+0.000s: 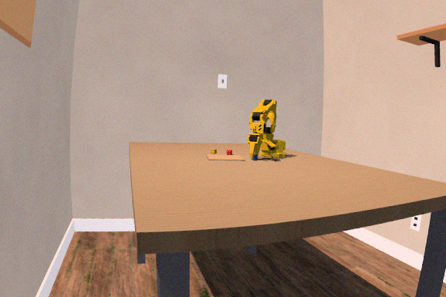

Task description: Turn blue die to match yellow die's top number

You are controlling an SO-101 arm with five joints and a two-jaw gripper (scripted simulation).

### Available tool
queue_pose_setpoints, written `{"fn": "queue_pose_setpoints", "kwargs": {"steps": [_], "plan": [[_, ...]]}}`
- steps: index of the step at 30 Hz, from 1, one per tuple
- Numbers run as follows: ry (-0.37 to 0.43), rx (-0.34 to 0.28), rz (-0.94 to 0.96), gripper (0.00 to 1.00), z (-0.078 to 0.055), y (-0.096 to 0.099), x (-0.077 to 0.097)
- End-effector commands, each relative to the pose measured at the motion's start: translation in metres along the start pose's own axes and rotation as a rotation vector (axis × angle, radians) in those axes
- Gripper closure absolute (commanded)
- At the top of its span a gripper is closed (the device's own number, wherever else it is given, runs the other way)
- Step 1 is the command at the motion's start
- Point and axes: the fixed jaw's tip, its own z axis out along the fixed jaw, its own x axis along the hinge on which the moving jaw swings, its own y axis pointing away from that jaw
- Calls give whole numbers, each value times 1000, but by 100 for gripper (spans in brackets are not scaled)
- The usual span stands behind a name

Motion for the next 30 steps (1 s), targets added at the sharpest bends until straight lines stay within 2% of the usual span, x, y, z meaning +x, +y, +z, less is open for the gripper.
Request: {"fn": "queue_pose_setpoints", "kwargs": {"steps": [1, 17, 22, 27, 30], "plan": [[-2, 66, -11, 74, -7, -11, -1], [-2, 66, -11, 71, -9, -12, -1], [-2, 66, -11, 71, -19, -13, -1], [-2, 66, -11, 71, -37, -13, -1], [-2, 66, -11, 71, -41, -13, -1]]}}
